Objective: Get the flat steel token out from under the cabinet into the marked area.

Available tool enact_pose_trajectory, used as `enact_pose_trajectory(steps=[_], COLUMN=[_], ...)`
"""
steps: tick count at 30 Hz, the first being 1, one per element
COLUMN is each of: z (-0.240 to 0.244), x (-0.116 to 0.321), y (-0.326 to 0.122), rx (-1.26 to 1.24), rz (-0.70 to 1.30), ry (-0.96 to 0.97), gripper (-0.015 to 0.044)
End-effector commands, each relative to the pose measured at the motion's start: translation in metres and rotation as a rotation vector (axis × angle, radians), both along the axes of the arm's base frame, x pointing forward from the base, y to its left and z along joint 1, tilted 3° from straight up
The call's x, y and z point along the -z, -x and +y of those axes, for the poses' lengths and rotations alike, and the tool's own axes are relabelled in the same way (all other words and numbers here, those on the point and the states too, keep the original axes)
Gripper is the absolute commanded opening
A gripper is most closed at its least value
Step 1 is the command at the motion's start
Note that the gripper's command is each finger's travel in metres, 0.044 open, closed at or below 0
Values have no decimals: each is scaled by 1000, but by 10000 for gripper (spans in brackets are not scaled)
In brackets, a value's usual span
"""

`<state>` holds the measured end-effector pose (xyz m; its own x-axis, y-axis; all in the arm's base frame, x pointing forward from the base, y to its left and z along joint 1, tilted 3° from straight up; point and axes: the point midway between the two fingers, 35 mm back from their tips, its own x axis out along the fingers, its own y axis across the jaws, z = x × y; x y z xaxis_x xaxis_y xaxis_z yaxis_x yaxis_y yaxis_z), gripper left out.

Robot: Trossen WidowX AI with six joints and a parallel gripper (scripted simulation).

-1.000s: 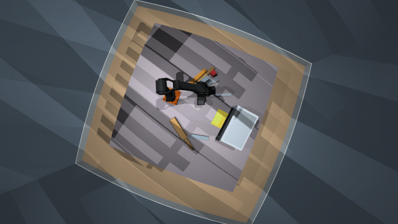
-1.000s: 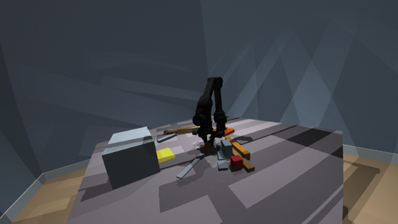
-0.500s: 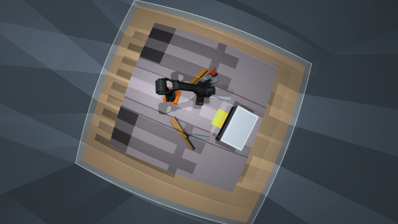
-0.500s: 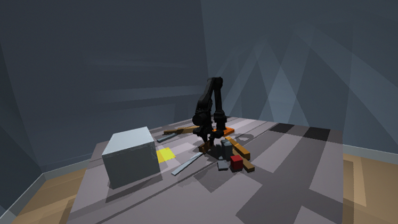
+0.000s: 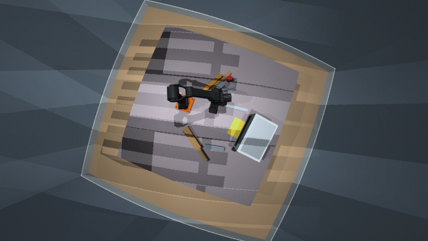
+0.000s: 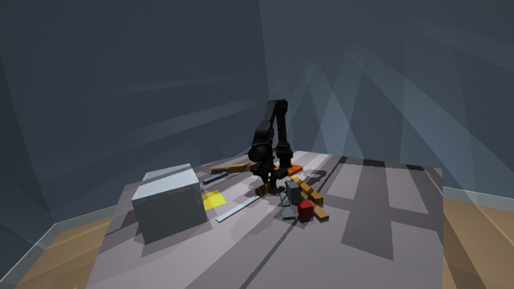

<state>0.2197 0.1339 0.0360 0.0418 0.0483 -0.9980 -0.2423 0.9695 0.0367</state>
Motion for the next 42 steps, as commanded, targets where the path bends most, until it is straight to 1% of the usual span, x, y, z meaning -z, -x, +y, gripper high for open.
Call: enact_pose_trajectory(steps=[1,31,38,39,42], z=[-1,-2,-2,-2,-2], x=[-1,-1,0,0,0], y=[0,0,0,0,0], rx=[41,275,255,255,256], rz=[-1,11,13,13,13], ry=[-2,-12,-10,-10,-11], gripper=[0,0,184,200,200])
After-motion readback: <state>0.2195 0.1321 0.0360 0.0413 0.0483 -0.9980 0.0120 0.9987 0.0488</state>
